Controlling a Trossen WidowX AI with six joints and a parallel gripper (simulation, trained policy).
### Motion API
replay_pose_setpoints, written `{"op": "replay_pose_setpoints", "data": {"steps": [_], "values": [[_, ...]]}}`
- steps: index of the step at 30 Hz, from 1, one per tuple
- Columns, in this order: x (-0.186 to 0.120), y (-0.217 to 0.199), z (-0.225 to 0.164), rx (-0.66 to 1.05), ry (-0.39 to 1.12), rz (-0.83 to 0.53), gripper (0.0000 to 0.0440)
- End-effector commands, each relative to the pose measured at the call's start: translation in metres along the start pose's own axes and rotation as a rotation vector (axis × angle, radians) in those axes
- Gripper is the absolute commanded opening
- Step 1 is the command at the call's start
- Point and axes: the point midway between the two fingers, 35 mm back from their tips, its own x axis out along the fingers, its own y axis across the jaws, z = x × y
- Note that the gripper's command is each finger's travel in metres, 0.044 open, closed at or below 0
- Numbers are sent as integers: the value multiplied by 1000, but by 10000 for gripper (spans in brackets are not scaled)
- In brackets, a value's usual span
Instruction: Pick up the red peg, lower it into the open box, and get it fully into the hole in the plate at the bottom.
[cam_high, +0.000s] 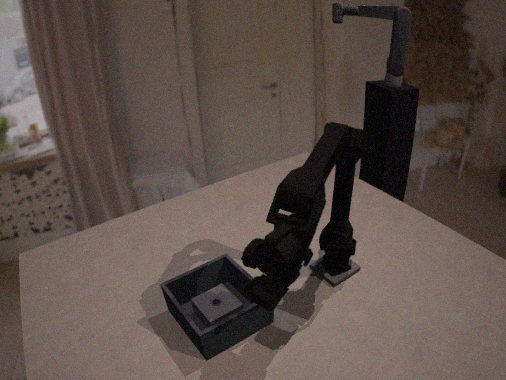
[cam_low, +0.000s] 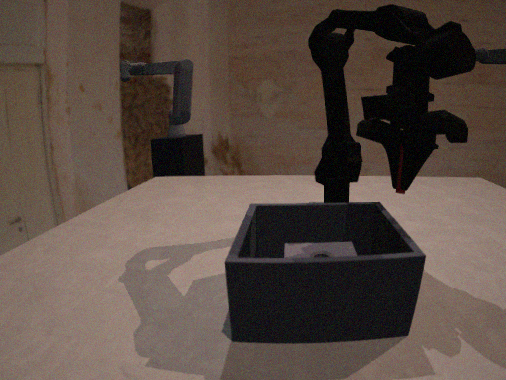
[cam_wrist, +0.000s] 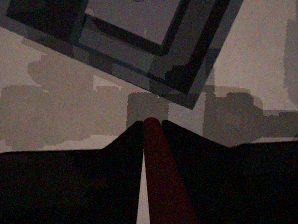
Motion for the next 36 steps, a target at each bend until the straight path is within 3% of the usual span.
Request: {"op": "replay_pose_setpoints", "data": {"steps": [1, 19, 36], "values": [[2, 6, 18, 32, -30, 4, 0], [41, 13, 99, 68, -89, -14, 1], [86, 4, 119, -75, 3, -33, 0]]}}
